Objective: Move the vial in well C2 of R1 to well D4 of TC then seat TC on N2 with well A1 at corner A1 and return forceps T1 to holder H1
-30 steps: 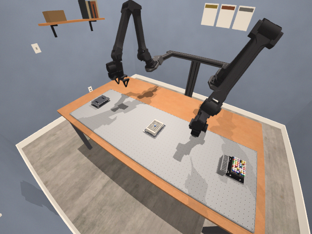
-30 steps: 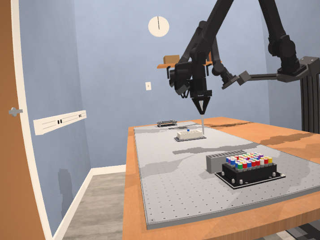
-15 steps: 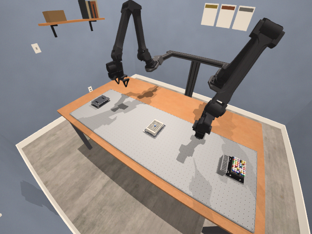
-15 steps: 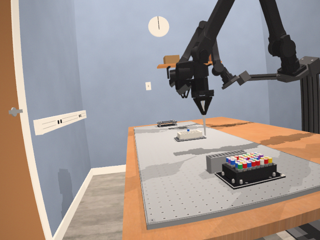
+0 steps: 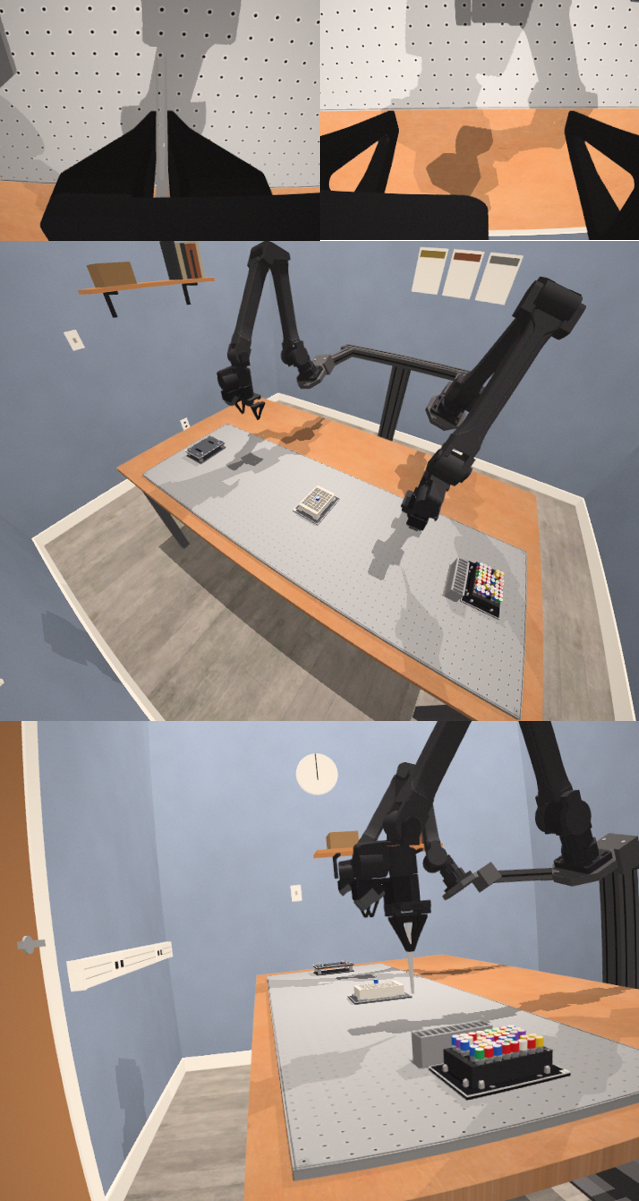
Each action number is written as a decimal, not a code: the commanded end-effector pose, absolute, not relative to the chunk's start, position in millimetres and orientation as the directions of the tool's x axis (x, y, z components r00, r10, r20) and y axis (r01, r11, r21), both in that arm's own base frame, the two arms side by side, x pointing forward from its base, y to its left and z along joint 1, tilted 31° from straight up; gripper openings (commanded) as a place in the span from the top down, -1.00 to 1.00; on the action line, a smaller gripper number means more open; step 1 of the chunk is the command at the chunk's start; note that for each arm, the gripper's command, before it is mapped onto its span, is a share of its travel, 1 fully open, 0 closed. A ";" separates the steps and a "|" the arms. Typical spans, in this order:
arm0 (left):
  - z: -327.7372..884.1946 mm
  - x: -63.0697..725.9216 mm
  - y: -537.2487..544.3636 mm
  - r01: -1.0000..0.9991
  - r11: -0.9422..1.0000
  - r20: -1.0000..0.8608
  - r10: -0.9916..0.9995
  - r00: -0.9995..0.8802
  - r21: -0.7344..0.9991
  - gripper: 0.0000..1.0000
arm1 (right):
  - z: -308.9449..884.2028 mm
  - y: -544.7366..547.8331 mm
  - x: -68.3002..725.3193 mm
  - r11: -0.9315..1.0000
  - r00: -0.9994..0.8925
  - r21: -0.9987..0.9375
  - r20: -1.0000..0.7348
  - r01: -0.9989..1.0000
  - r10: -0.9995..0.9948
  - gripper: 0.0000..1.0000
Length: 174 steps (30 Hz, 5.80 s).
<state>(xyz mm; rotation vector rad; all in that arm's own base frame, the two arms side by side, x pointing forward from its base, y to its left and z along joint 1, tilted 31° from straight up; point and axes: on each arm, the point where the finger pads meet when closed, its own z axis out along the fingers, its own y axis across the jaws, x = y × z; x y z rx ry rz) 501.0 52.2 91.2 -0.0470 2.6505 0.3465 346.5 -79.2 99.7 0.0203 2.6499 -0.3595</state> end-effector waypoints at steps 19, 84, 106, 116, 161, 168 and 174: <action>116.7 510.6 86.3 -0.091 0.966 -0.475 0.037 -0.879 0.243 0.86 | 109.4 -79.6 354.2 0.965 -0.883 -0.255 -0.466 0.067 -0.062 -1.00; 132.7 505.2 180.8 -0.084 0.966 -0.450 0.036 -0.892 0.244 0.86 | 109.4 -79.6 354.2 0.965 -0.883 -0.255 -0.466 0.067 -0.062 -1.00; 129.6 498.0 200.1 -0.066 0.969 -0.428 0.044 -0.902 0.238 0.86 | 109.4 -79.6 354.2 0.965 -0.883 -0.255 -0.466 0.067 -0.062 -1.00; 146.5 503.4 226.3 -0.083 0.966 -0.448 0.036 -0.893 0.244 0.86 | 109.4 -79.6 354.2 0.965 -0.883 -0.255 -0.466 0.067 -0.062 -1.00; 146.9 500.4 251.4 -0.081 0.967 -0.446 0.036 -0.894 0.241 0.86 | 109.4 -79.6 354.2 0.965 -0.883 -0.255 -0.466 0.067 -0.062 -1.00; 146.0 500.3 250.2 -0.081 0.967 -0.445 0.036 -0.895 0.240 0.86 | 109.4 -79.6 354.2 0.965 -0.883 -0.255 -0.466 0.067 -0.062 -1.00; 144.8 499.3 249.1 -0.079 0.968 -0.441 0.035 -0.897 0.238 0.86 | 109.4 -79.6 354.2 0.965 -0.883 -0.255 -0.466 0.067 -0.062 -1.00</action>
